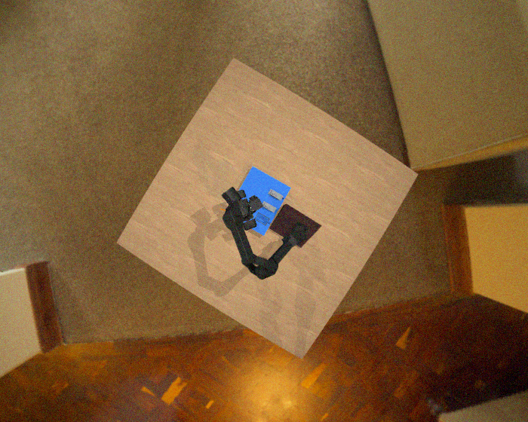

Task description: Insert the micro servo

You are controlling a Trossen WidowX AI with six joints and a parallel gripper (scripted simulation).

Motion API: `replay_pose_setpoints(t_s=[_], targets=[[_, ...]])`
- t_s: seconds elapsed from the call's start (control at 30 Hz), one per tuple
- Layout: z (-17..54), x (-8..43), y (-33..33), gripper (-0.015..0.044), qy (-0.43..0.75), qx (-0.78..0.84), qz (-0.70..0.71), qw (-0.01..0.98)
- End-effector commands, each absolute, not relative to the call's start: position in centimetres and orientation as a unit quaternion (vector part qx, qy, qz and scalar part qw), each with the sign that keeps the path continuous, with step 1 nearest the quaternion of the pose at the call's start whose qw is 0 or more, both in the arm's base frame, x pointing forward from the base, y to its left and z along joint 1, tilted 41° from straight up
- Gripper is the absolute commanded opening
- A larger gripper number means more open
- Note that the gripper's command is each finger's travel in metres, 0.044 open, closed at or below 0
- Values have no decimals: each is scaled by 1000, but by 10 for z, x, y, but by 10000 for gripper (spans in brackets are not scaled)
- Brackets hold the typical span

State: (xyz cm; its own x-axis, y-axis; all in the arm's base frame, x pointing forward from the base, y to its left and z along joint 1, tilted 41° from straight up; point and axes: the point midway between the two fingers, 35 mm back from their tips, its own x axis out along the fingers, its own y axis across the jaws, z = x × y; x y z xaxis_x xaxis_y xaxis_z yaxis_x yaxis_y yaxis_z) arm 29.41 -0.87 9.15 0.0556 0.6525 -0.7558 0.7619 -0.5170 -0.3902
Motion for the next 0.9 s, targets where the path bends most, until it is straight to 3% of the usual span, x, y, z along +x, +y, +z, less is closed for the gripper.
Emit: replay_pose_setpoints(t_s=[0.0, 0.87], targets=[[93, 294, -8, 0, 524, 719, -442, 112], [93, 294, -8, 0, 664, 600, -173, 412]])
